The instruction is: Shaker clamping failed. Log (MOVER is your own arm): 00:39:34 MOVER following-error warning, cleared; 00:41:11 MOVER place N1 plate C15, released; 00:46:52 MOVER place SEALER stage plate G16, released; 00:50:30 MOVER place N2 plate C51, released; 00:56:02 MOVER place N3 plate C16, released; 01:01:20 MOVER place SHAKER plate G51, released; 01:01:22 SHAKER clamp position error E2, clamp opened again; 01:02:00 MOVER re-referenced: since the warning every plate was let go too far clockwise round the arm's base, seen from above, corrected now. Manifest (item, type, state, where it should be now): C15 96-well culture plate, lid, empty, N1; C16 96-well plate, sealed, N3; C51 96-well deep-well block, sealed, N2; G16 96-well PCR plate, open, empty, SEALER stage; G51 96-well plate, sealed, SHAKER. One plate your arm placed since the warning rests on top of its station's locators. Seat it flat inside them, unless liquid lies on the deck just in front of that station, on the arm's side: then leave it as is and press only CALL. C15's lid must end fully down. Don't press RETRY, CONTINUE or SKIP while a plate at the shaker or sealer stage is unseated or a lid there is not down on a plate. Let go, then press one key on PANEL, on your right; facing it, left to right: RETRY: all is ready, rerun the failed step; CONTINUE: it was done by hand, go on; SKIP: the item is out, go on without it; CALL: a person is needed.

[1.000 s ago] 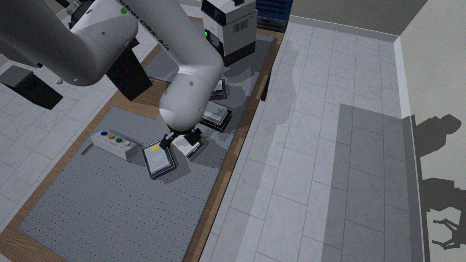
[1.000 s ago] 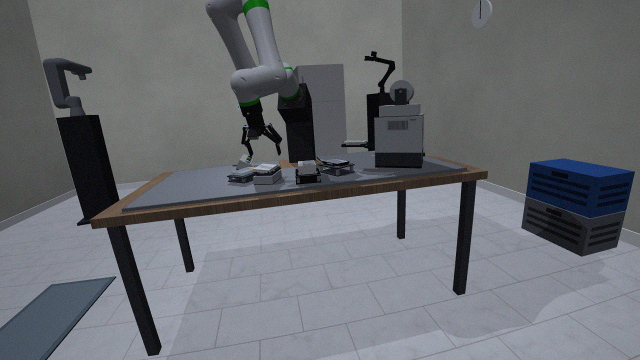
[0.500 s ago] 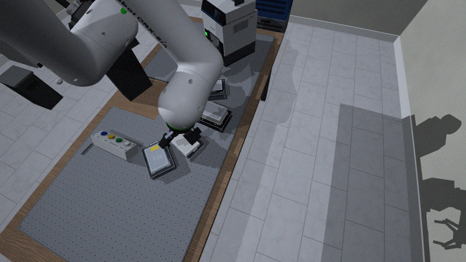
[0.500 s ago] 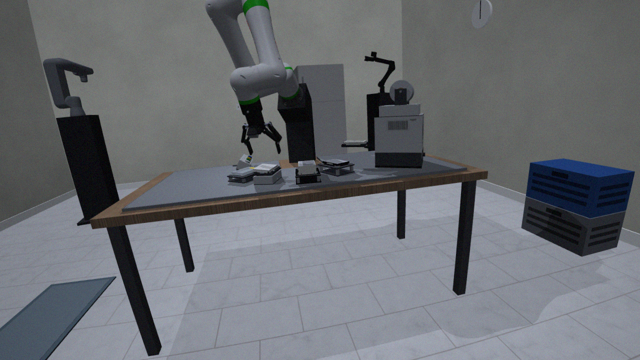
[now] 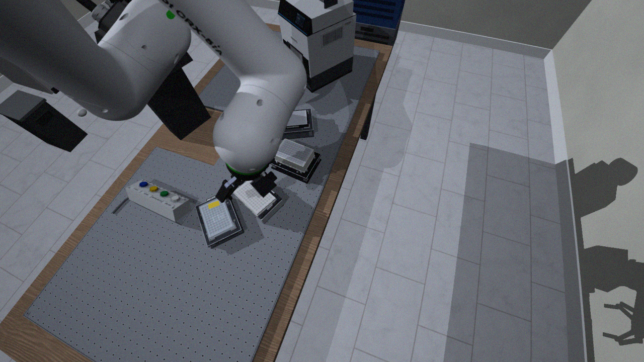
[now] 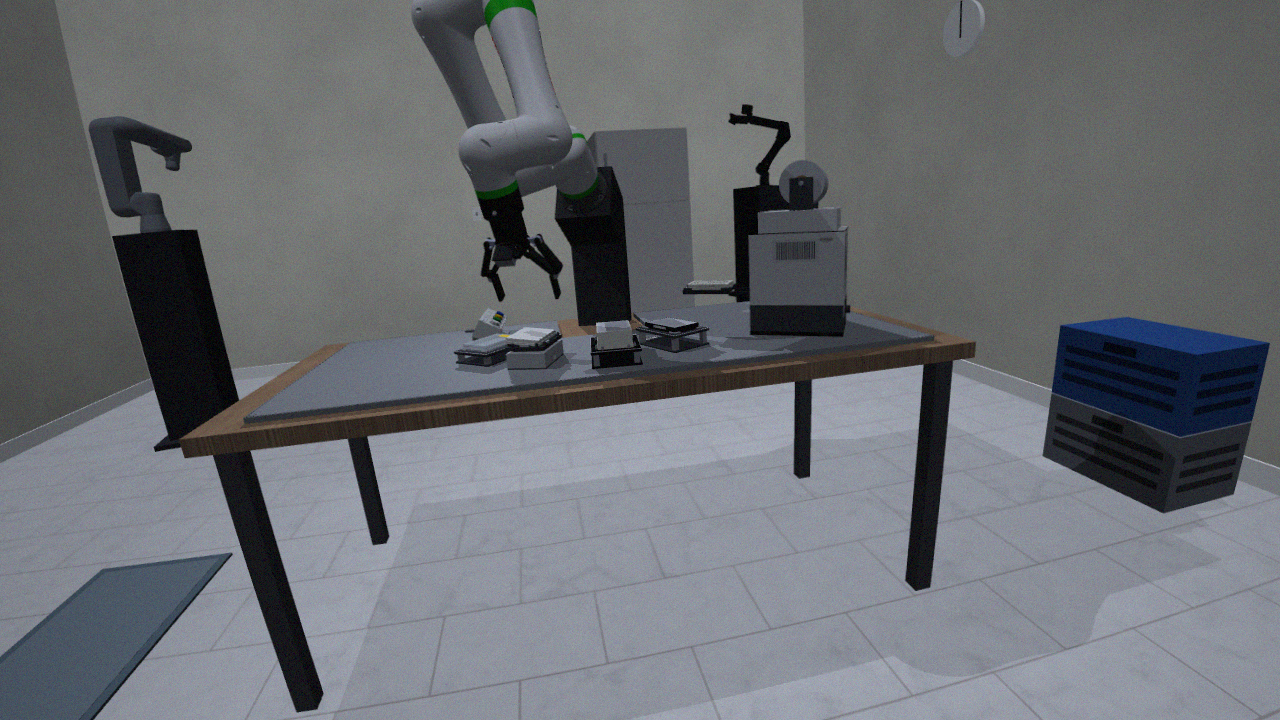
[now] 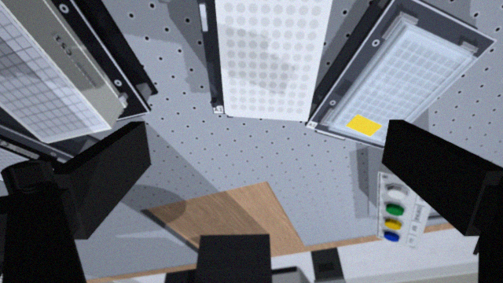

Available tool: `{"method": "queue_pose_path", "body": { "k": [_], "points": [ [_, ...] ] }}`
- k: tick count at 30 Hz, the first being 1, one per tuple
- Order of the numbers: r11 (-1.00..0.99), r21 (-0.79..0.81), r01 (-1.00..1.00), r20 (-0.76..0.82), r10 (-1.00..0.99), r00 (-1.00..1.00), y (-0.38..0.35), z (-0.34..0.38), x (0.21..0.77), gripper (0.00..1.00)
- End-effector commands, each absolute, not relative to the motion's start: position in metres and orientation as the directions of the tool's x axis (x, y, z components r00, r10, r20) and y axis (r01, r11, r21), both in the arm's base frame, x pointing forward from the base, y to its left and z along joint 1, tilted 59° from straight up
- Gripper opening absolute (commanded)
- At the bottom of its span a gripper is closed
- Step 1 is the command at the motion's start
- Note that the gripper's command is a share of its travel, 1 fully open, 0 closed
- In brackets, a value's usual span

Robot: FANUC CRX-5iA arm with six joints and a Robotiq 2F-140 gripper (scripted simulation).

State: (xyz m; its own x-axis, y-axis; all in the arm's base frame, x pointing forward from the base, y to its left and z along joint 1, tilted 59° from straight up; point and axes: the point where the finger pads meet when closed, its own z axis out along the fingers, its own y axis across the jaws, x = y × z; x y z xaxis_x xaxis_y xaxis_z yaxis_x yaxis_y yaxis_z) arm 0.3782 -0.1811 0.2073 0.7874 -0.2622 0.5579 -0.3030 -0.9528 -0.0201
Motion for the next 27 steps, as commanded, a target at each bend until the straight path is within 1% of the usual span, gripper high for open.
{"method": "queue_pose_path", "body": {
  "k": [1, 16, 27],
  "points": [
    [-0.953, -0.02, -0.303, 0.559, -0.262, 0.787, -0.18, 0.211, 0.373, 1.0],
    [-0.953, -0.02, -0.303, 0.559, -0.262, 0.787, -0.183, 0.218, 0.358, 1.0],
    [-0.953, -0.02, -0.303, 0.559, -0.262, 0.787, -0.183, 0.218, 0.358, 1.0]
  ]
}}
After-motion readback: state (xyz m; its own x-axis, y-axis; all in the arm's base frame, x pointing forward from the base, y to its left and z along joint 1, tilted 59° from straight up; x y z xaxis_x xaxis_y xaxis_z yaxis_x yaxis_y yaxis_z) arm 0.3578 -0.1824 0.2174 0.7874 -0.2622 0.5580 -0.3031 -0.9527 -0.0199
